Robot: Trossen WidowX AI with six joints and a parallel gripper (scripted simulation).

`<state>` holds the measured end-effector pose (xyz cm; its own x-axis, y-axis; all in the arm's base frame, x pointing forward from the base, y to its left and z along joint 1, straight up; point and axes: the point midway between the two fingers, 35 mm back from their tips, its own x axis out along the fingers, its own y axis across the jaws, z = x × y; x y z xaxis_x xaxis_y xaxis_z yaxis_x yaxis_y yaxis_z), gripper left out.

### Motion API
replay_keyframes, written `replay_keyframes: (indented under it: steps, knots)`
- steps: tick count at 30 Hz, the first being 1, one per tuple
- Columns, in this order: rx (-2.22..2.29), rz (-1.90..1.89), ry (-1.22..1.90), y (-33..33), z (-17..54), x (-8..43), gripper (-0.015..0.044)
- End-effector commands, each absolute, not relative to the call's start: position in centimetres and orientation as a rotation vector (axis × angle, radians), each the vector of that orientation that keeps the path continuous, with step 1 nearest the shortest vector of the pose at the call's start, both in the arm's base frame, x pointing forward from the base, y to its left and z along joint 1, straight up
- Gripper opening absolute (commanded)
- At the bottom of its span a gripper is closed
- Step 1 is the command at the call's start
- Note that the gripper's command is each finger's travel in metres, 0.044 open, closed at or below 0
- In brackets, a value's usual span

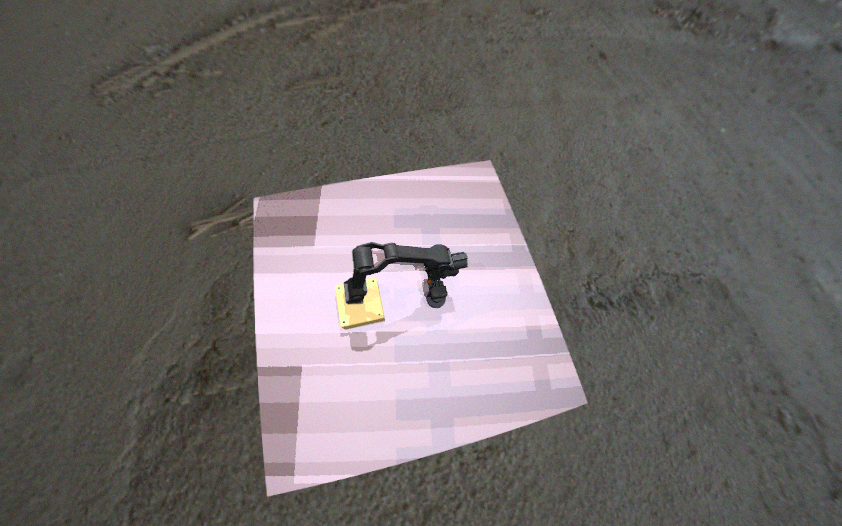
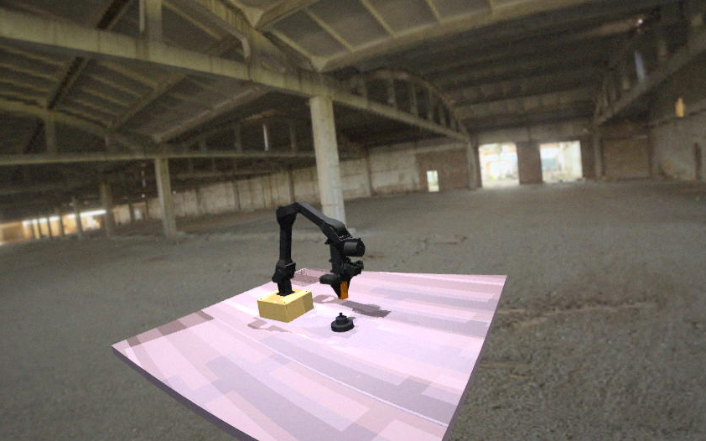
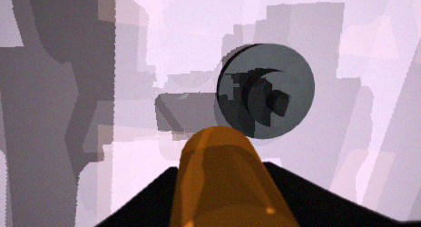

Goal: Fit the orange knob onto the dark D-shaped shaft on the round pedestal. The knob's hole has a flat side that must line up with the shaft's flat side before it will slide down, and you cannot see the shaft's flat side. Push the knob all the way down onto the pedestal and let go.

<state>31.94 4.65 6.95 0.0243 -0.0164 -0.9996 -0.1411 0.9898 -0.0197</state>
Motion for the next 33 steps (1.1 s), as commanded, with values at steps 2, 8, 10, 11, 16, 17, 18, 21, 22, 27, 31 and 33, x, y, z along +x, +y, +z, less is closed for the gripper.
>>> replay_keyframes:
  steps: [2,8,10,11,16,17,18,21,22,27,31,33]
  knots:
    - [-0.126,0.107,1.54,3.4,6.6,32.9,0.0]
    - [-0.129,0.111,1.539,1.7,6.1,33.7,0.0]
    - [-0.13,0.112,1.539,1.1,5.9,33.9,0.0]
    - [-0.13,0.113,1.539,0.8,5.8,34.0,0.0]
    - [-0.132,0.115,1.538,-0.3,5.5,34.4,0.0]
    - [-0.132,0.115,1.538,-0.3,5.4,34.4,0.0]
    - [-0.132,0.115,1.538,-0.3,5.3,34.4,0.0]
    - [-0.132,0.115,1.538,-0.3,4.6,34.4,0.0]
    - [-0.132,0.115,1.538,-0.3,4.3,34.4,0.0]
    - [-0.132,0.115,1.538,-0.3,2.9,34.4,0.0]
    - [-0.128,0.111,1.538,-0.3,3.3,34.4,0.0]
    - [-0.128,0.111,1.538,-0.3,3.3,34.5,0.0]
